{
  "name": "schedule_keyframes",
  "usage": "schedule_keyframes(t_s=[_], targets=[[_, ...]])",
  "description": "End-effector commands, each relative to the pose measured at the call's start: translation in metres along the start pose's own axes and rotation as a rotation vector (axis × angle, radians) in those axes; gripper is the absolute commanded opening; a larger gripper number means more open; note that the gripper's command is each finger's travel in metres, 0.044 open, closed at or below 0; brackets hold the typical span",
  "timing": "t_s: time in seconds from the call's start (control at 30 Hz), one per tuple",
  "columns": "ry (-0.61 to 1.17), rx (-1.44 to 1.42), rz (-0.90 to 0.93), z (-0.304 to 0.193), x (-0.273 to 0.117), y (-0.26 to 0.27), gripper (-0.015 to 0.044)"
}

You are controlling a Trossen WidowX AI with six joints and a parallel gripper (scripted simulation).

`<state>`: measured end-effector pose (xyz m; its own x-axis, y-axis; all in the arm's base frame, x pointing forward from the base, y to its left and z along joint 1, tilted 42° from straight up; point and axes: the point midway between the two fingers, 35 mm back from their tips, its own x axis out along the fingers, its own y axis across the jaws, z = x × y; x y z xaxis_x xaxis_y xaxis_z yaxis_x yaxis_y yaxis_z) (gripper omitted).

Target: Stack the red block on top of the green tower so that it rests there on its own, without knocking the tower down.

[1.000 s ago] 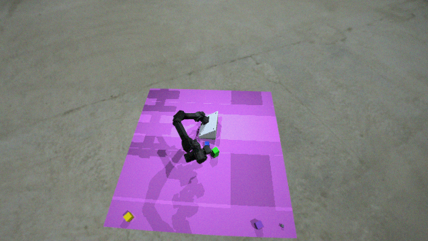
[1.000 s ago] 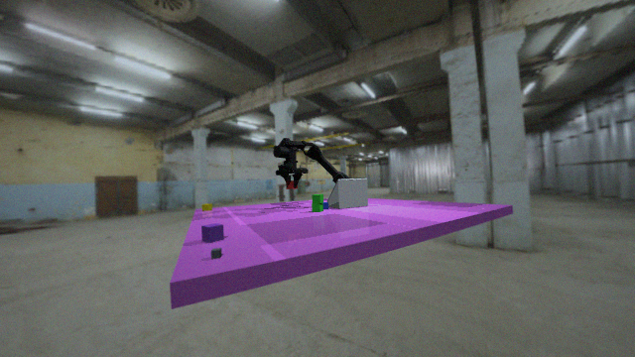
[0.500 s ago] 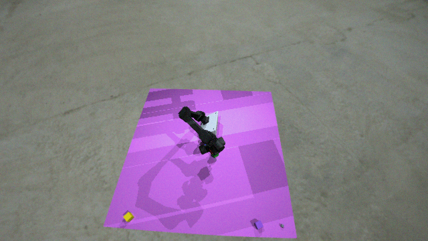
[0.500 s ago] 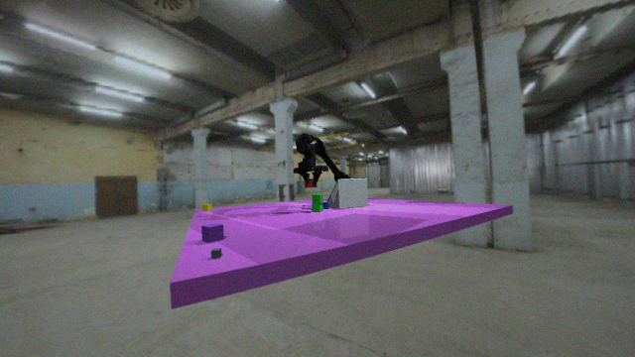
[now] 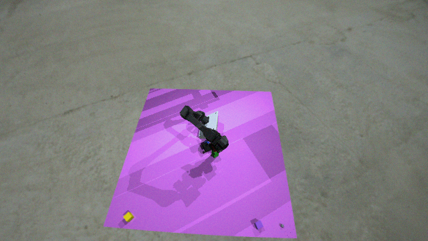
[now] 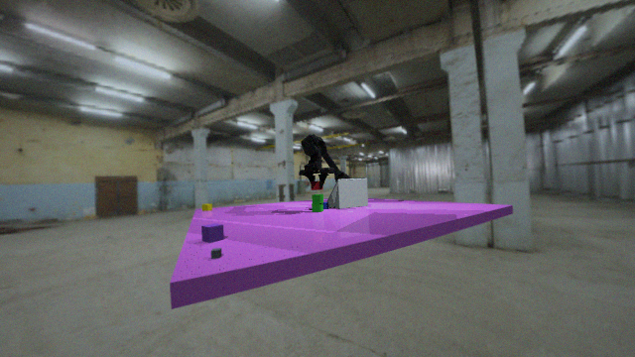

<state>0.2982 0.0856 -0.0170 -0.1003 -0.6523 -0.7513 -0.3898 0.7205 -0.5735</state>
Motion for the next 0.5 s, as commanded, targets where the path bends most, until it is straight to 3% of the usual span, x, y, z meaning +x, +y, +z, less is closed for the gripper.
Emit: schedule_keyframes(t_s=[0.0,0.47], targets=[[0.007,-0.005,-0.002,-0.0016,0.0146,-0.0001,0.0],[0.007,-0.005,-0.002,-0.0021,0.0236,-0.0002,0.0]])
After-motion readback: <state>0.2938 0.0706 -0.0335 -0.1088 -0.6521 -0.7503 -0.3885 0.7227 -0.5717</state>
